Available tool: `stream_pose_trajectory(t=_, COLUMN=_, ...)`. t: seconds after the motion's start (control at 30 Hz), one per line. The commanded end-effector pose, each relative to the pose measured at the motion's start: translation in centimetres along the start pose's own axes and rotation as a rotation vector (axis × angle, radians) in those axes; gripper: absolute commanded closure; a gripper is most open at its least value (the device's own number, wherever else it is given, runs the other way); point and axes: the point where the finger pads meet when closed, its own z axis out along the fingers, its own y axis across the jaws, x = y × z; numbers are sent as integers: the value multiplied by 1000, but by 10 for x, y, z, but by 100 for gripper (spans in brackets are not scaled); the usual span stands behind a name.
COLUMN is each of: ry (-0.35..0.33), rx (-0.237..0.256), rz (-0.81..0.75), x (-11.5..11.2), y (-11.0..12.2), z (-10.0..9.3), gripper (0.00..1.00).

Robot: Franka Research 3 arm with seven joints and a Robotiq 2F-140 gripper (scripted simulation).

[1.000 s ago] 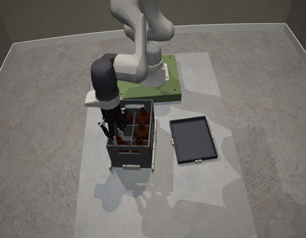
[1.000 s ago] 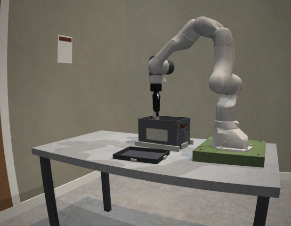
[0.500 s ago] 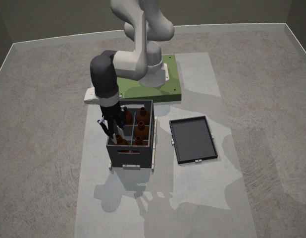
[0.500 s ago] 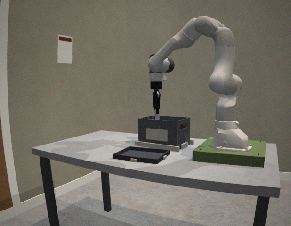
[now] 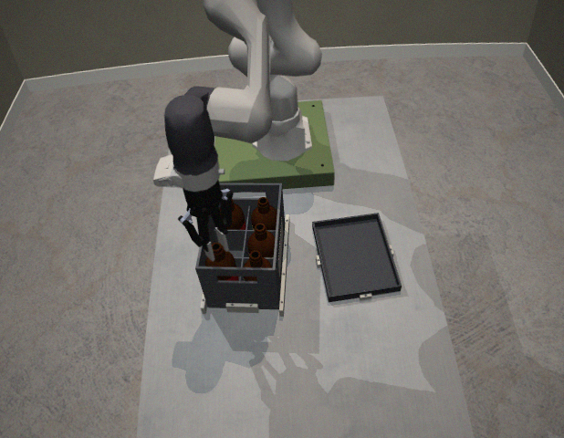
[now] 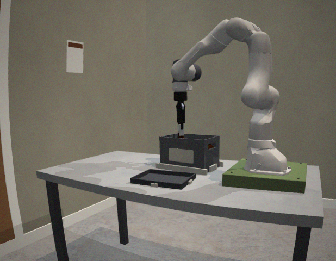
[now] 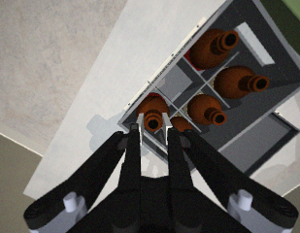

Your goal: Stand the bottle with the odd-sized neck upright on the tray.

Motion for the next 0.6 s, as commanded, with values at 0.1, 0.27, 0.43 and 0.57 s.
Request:
stream_pose_trajectory(t=0.1, ry=1, rx=2, rz=-5, x=-1, y=0, z=-7, gripper=90)
stream_pose_trajectory(t=0.27, ry=1, rx=2, rz=-5, x=-2, y=1, z=-8, gripper=90)
stream_pose_trajectory(t=0.43, ry=1, rx=2, rz=-5, x=-2, y=1, z=-8, gripper=90)
stream_pose_trajectory(t=0.57, ry=1, rx=2, rz=-5, x=-2, y=1, z=-8, gripper=90)
